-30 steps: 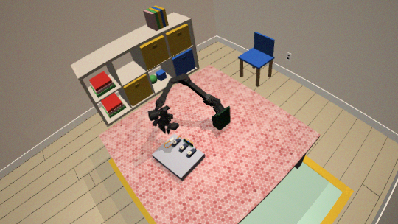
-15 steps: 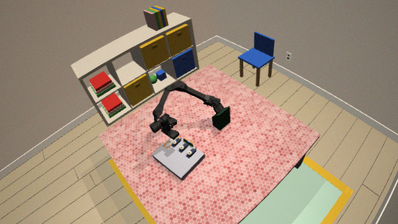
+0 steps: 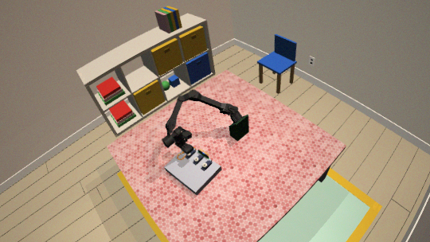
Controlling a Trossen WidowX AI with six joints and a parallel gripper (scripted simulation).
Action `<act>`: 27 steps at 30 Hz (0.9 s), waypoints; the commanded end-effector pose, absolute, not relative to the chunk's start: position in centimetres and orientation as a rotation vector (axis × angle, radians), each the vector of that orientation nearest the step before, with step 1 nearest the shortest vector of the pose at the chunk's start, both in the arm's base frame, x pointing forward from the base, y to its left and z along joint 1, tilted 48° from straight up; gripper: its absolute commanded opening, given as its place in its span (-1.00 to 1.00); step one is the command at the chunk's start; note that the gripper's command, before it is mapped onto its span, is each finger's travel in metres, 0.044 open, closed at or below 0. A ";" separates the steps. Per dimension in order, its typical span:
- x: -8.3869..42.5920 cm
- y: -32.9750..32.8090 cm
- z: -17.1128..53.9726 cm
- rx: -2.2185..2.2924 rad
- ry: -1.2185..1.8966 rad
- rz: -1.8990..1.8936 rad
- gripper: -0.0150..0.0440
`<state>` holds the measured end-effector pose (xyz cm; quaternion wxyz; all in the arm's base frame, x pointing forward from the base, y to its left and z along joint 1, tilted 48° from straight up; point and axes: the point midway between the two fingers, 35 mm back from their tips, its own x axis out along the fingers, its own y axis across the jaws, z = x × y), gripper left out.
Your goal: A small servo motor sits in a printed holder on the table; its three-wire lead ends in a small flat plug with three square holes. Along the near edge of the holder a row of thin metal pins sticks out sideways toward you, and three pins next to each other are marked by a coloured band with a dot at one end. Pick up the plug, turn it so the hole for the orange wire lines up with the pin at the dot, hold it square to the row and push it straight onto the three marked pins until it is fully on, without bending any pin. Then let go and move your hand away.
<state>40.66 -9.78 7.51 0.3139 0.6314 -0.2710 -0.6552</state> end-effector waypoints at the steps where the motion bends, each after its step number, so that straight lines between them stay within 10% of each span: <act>1: 40.7 -10.1 7.2 1.660 -0.728 -1.728 -0.10; 27: 40.8 -10.5 6.8 1.458 -0.463 -1.746 -0.49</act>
